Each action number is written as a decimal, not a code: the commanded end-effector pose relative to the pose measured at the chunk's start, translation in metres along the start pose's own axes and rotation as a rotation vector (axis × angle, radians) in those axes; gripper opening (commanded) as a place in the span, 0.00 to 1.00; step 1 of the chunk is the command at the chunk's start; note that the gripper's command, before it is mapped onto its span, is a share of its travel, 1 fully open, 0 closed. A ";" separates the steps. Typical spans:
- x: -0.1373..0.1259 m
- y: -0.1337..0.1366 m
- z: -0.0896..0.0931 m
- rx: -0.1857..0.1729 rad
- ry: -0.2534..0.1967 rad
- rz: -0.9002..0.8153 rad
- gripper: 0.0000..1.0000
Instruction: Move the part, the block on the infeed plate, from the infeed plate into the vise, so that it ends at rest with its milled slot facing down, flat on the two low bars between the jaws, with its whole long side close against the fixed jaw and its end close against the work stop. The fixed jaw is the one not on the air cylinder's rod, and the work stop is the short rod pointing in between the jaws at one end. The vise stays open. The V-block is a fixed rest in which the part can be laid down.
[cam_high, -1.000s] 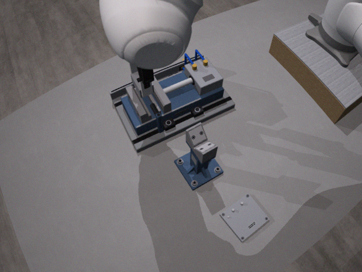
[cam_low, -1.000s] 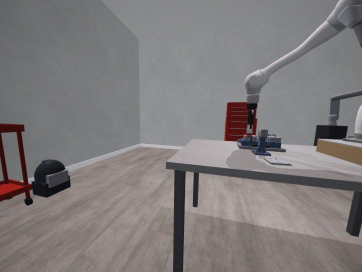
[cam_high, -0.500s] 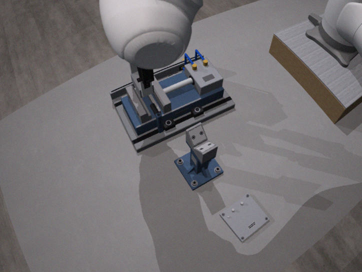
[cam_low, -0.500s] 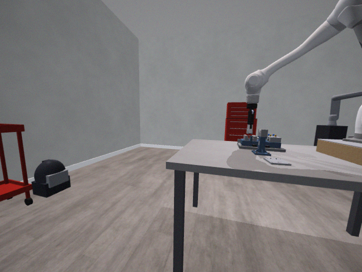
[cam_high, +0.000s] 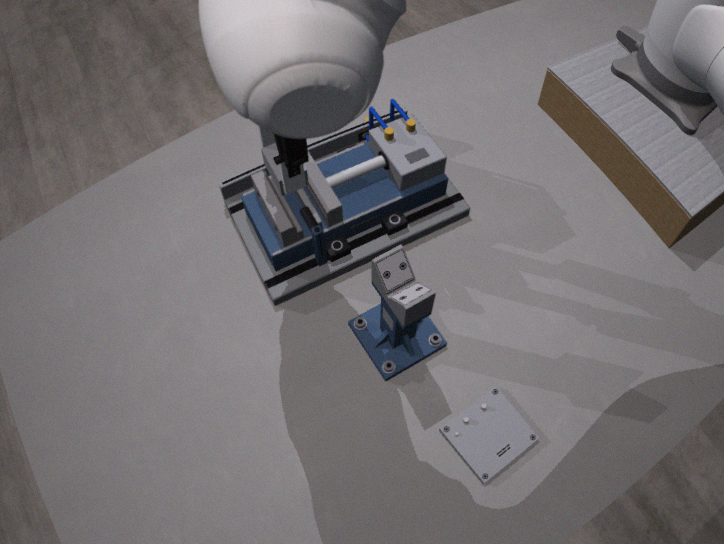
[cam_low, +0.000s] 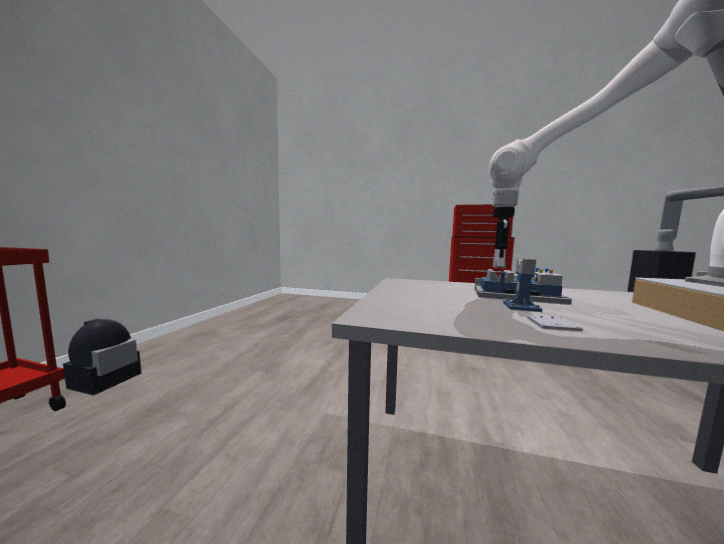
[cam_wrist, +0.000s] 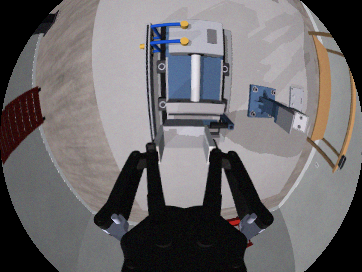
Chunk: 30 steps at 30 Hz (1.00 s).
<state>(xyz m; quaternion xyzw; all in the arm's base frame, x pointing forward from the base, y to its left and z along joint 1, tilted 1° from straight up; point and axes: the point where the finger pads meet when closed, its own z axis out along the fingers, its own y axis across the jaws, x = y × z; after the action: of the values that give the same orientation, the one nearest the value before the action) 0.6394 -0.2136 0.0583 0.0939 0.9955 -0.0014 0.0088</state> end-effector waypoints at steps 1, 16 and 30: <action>0.004 0.000 0.006 -0.003 0.008 0.001 0.00; 0.005 0.000 0.007 -0.003 0.008 0.001 0.00; 0.006 0.000 0.010 -0.003 0.008 0.001 0.00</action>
<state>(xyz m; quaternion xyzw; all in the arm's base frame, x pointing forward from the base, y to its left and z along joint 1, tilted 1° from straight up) 0.6387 -0.2133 0.0548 0.0938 0.9955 -0.0014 0.0089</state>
